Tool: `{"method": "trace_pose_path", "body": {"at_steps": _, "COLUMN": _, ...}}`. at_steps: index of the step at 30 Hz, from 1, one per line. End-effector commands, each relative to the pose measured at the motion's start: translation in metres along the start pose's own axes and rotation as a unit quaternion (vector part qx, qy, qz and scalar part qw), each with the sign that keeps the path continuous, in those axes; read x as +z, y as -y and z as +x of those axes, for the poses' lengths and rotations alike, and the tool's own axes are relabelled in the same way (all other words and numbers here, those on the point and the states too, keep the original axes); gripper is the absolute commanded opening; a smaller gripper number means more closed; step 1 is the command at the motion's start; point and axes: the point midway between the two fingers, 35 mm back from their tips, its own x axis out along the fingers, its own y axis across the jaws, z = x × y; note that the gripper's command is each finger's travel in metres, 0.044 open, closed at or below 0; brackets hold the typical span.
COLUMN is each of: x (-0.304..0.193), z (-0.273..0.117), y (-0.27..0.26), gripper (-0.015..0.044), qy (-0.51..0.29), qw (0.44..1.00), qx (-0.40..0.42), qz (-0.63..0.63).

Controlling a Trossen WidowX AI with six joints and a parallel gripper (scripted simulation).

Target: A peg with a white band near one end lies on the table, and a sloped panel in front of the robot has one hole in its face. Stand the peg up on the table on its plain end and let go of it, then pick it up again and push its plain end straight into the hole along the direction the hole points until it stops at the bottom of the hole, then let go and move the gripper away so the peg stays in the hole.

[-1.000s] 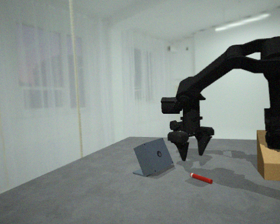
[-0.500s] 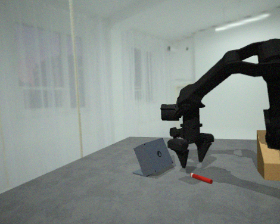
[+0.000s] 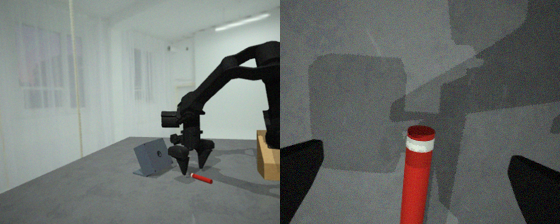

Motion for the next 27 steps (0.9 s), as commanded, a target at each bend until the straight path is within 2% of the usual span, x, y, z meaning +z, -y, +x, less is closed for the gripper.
{"method": "trace_pose_path", "body": {"at_steps": 1, "x": -0.0019, "z": 0.0061, "y": 0.0012, "gripper": 0.0440, "qy": -0.003, "qw": 1.000, "qx": 0.001, "qz": 0.003}}
{"method": "trace_pose_path", "body": {"at_steps": 9, "x": -0.0037, "z": 0.0159, "y": 0.0011, "gripper": 0.0440, "qy": -0.004, "qw": 1.000, "qx": 0.002, "qz": 0.004}}
{"method": "trace_pose_path", "body": {"at_steps": 21, "x": -0.0037, "z": 0.0159, "y": 0.0011, "gripper": 0.0125, "qy": -0.004, "qw": 1.000, "qx": 0.002, "qz": 0.004}}
{"method": "trace_pose_path", "body": {"at_steps": 22, "x": -0.0037, "z": 0.0159, "y": 0.0011, "gripper": 0.0110, "qy": -0.004, "qw": 1.000, "qx": 0.002, "qz": 0.004}}
{"method": "trace_pose_path", "body": {"at_steps": 27, "x": -0.0037, "z": 0.0159, "y": 0.0011, "gripper": 0.0110, "qy": -0.004, "qw": 1.000, "qx": 0.002, "qz": 0.004}}
